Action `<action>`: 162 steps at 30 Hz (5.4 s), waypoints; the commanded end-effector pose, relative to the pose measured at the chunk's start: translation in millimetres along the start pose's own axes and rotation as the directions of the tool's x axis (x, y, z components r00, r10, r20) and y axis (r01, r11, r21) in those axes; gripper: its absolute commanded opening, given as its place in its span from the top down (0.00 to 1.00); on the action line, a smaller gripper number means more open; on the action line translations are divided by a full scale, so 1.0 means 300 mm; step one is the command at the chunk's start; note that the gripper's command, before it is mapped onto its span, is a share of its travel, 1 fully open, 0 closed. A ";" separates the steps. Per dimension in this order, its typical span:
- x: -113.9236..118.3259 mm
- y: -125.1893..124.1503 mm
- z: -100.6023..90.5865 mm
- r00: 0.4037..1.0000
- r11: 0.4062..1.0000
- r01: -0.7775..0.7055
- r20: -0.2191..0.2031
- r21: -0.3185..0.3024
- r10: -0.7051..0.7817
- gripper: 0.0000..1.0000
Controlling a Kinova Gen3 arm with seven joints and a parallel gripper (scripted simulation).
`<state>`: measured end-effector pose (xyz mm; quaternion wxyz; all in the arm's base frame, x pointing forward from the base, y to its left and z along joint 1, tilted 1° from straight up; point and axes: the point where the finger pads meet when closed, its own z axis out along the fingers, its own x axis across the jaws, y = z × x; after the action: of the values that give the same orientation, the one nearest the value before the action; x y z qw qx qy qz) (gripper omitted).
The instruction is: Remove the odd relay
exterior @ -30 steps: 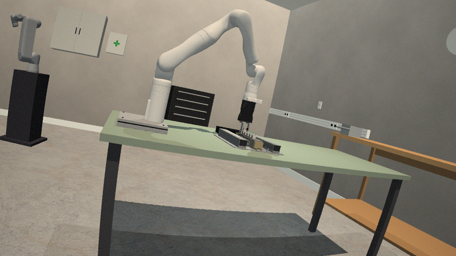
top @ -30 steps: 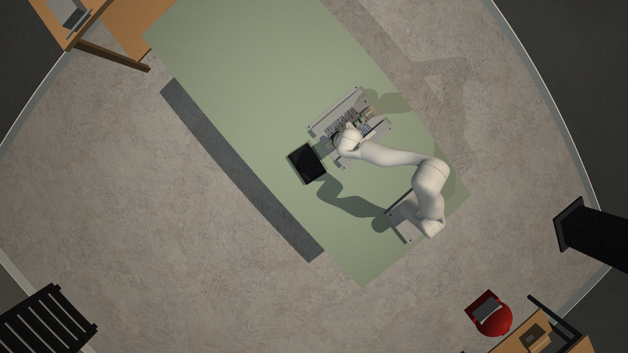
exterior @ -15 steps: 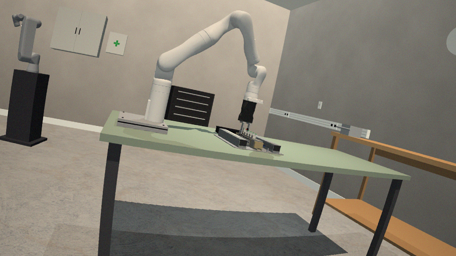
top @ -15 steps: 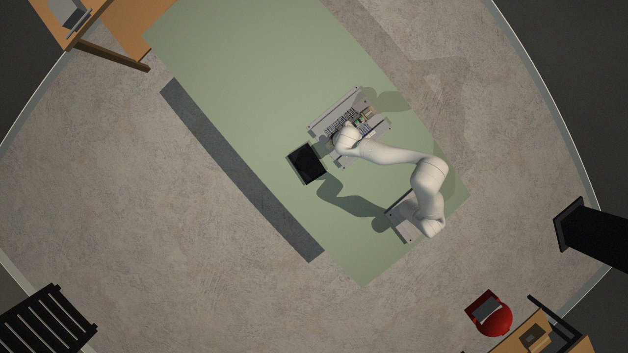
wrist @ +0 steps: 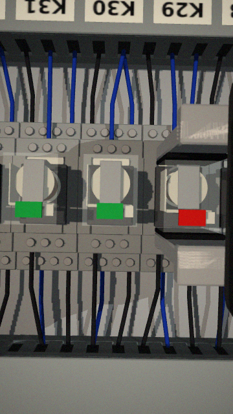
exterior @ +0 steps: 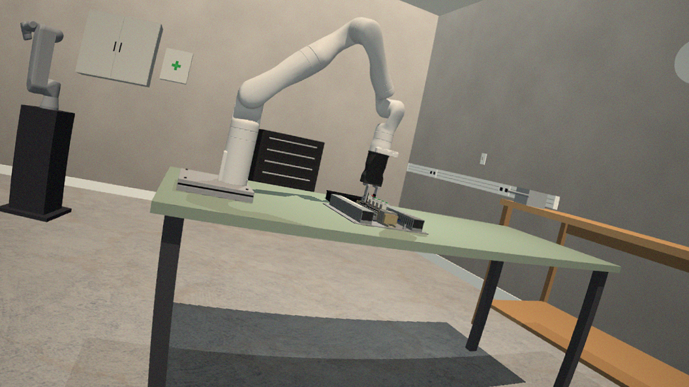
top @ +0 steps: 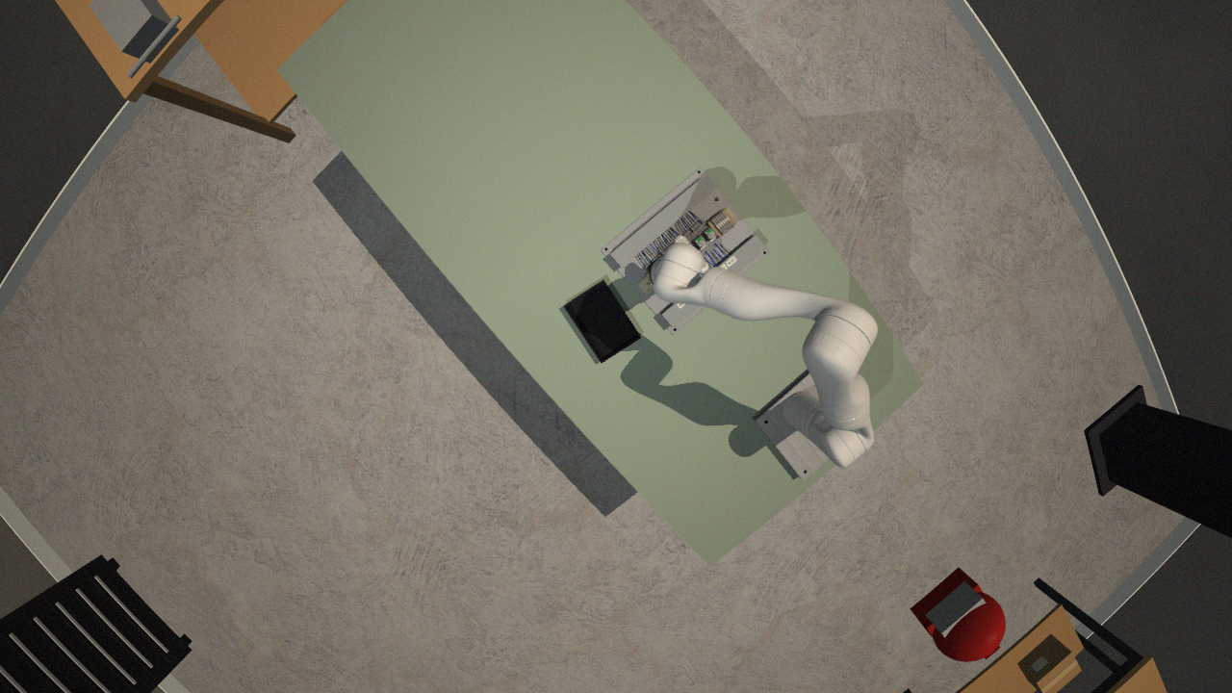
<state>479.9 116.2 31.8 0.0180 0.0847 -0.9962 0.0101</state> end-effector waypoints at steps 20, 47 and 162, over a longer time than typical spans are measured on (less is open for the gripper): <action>-0.005 0.000 -0.004 1.000 1.000 0.000 -0.029 0.000 0.000 1.00; -0.005 0.000 -0.004 0.999 1.000 0.000 -0.033 0.000 0.000 1.00; 0.011 0.000 -0.007 0.990 1.000 0.000 0.138 0.000 0.000 1.00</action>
<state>475.9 115.6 33.0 -0.0475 0.0852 -0.9952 0.0045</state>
